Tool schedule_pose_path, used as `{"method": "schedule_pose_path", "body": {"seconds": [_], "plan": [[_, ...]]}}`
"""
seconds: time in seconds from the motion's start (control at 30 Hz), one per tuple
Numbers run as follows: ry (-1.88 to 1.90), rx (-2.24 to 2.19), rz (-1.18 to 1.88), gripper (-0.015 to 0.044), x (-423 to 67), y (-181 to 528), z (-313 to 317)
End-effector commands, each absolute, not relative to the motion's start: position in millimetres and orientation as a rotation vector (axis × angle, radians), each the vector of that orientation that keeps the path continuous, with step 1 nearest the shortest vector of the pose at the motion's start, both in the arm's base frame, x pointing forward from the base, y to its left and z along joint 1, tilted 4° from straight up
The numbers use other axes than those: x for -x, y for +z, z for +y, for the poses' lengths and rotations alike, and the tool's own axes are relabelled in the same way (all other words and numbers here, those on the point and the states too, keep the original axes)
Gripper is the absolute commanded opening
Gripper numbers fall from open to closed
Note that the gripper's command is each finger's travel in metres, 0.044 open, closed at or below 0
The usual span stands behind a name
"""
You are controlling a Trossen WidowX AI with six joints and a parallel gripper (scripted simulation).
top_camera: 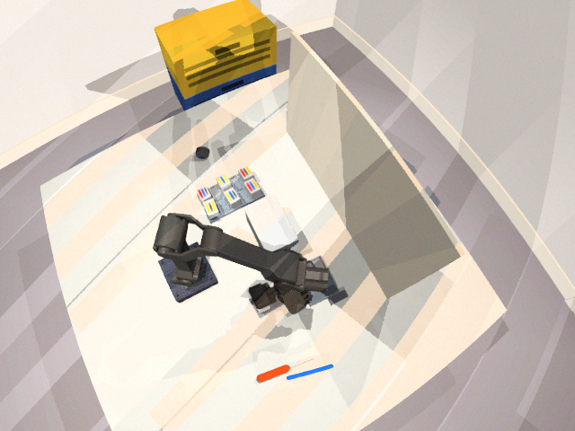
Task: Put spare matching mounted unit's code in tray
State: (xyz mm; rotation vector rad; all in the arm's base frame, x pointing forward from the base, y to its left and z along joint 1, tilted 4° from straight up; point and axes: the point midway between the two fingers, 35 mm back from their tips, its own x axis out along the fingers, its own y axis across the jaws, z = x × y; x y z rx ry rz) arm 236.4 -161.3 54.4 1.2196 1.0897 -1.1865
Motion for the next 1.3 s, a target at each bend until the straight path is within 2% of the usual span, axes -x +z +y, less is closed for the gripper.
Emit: {"method": "schedule_pose_path", "body": {"seconds": [0.0,1.27], "plan": [[-1.191,-1.224,1.106,0.03,-235.0,42.4,-159.9],[-1.191,-1.224,1.106,0.03,-234.9,38.5,-159.8]]}}
